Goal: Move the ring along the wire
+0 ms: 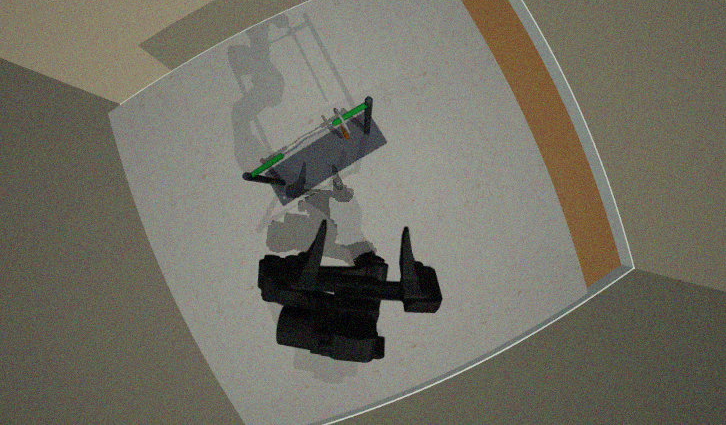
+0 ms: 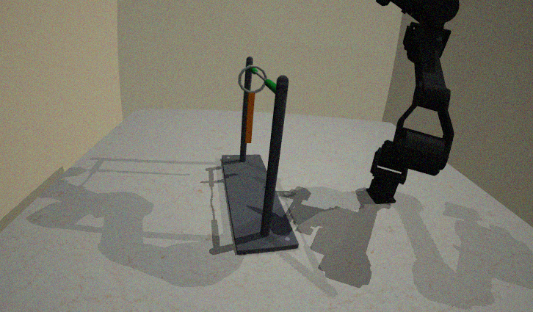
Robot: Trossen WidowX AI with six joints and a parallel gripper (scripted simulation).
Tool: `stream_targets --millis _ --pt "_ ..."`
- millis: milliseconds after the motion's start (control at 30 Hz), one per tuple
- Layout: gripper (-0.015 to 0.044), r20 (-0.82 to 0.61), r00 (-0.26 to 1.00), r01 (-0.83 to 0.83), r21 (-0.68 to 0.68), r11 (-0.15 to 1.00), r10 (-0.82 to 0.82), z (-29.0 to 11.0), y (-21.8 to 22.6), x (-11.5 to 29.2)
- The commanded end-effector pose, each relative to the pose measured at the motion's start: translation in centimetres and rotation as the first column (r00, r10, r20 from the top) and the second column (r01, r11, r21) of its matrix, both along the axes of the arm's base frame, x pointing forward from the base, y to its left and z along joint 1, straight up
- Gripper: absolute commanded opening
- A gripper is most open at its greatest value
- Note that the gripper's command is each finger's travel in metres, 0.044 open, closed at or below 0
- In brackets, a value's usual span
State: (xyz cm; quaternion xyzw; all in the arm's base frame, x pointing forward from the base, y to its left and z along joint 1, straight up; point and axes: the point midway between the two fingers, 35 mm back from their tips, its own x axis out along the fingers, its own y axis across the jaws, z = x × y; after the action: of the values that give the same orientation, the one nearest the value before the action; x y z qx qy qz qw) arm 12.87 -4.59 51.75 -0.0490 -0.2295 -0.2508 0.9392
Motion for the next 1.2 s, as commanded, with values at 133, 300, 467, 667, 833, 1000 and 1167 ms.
stream_targets --millis 133,300,467,667,833,1000,1167 --pt "0.0269 -0.008 1.000 -0.010 0.015 1.000 0.010 -1.4 -4.0 -2.1" --pt "0.0160 -0.034 0.999 -0.031 0.042 0.999 0.032 -4.6 -9.6 -3.7" --pt "0.0160 -0.077 0.995 -0.062 0.072 0.995 0.068 -9.2 -14.3 -3.6" --pt "0.0160 -0.146 0.981 -0.114 0.108 0.988 0.130 -15.9 -18.2 -1.7" --pt "0.0160 -0.213 0.957 -0.172 0.136 0.976 0.198 -21.9 -19.6 0.7" --pt "0.0160 -0.283 0.917 -0.243 0.162 0.956 0.281 -28.1 -19.1 3.5" --pt "0.0160 -0.352 0.859 -0.326 0.186 0.927 0.373 -34.0 -16.8 5.9"
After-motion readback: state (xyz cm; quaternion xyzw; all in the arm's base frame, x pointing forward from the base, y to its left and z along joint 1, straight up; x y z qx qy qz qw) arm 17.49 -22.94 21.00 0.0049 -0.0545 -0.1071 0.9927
